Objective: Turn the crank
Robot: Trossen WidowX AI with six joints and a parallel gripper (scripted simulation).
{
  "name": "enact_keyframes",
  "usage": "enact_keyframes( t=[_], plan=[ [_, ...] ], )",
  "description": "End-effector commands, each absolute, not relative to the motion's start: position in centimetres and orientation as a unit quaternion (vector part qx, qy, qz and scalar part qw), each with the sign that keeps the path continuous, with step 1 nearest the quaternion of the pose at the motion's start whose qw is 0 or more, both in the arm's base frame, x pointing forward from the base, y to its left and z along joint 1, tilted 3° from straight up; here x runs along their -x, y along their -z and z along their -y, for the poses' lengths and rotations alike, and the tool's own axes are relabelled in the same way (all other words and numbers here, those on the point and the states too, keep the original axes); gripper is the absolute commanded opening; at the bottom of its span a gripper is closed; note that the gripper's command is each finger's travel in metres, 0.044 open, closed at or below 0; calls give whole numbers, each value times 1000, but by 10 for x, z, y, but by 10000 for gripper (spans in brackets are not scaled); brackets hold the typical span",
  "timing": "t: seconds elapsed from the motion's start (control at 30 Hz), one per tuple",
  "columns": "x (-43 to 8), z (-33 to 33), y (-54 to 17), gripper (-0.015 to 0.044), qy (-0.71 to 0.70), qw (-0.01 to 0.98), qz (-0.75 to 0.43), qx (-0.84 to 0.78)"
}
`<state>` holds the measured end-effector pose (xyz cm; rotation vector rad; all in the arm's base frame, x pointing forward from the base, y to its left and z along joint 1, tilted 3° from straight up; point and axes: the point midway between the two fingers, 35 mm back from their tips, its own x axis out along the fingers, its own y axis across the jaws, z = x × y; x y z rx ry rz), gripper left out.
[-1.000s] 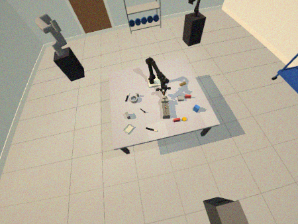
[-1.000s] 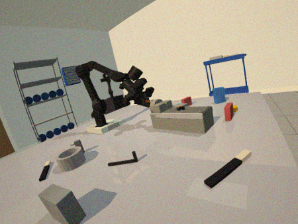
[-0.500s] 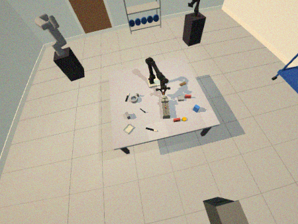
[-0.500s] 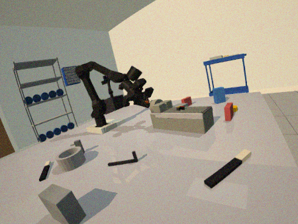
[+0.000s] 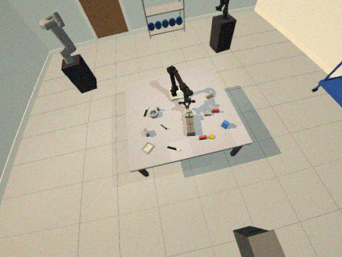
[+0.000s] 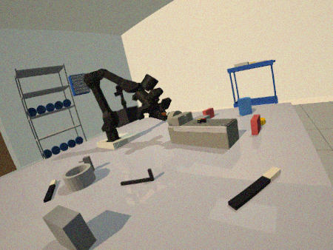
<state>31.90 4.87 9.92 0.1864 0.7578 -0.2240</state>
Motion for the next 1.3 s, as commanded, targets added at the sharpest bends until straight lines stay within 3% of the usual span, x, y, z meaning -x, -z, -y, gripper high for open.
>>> enact_keyframes(
  t=[0.0, 1.27],
  plan=[
    [-317, -41, -95, 0, 122, 916, -371, -88],
    [-315, -33, -79, 0, 122, 916, -371, -87]
  ],
)
